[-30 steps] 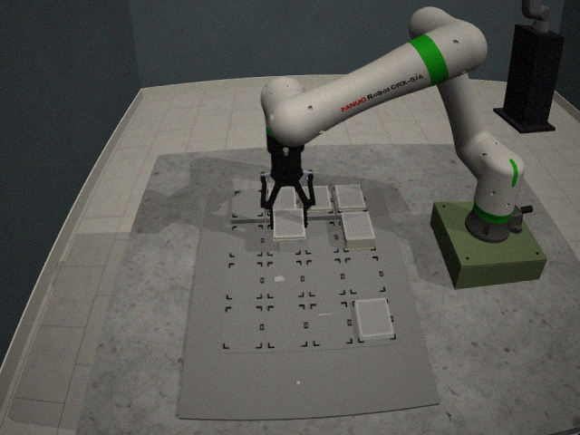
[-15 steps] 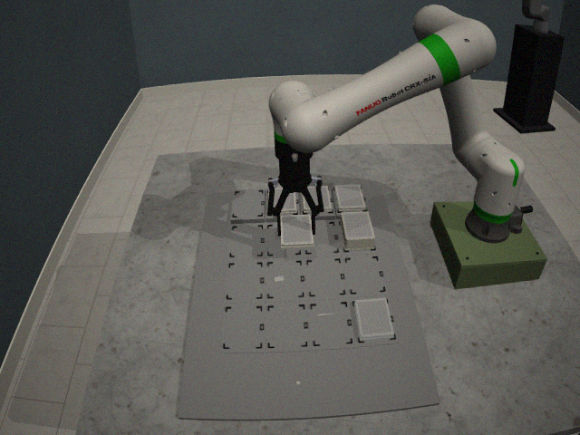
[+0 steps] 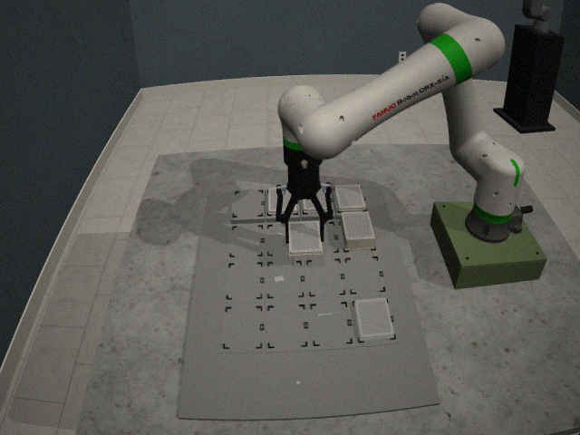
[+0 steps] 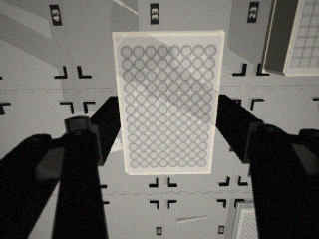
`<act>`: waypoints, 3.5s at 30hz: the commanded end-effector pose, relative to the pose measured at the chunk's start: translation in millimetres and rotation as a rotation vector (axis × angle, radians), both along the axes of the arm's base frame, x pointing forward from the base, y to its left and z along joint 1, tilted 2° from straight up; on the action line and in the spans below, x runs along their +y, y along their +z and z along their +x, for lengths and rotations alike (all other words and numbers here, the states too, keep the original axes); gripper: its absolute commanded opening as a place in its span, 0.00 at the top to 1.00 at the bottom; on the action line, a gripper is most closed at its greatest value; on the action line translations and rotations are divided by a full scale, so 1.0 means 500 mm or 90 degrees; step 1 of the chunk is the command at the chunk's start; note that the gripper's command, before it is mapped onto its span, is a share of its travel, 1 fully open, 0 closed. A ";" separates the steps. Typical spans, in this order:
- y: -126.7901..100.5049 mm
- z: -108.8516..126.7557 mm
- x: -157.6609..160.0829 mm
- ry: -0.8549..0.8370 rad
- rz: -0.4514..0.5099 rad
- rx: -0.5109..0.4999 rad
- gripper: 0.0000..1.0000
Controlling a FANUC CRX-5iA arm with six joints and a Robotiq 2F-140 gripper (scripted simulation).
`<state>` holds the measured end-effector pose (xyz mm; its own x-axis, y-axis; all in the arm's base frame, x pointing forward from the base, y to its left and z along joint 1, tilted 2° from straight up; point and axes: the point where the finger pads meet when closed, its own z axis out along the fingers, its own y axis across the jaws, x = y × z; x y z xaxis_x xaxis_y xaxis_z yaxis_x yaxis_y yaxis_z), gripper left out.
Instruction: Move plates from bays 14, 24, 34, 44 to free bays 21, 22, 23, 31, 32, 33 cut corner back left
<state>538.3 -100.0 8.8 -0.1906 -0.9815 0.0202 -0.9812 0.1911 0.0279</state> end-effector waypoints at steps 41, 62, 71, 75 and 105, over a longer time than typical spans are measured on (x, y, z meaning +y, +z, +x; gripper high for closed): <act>0.002 -0.070 0.176 0.000 0.000 -0.002 0.90; -0.030 -0.069 0.173 0.000 0.000 -0.002 0.90; -0.049 -0.070 0.172 0.000 0.000 -0.002 0.90; -0.060 -0.070 0.172 0.000 0.000 -0.001 0.90; -0.104 -0.071 0.170 0.000 0.000 -0.002 0.90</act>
<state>502.0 -14.8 -44.1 -0.1909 -0.9814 0.0206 -0.9811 0.1914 0.0275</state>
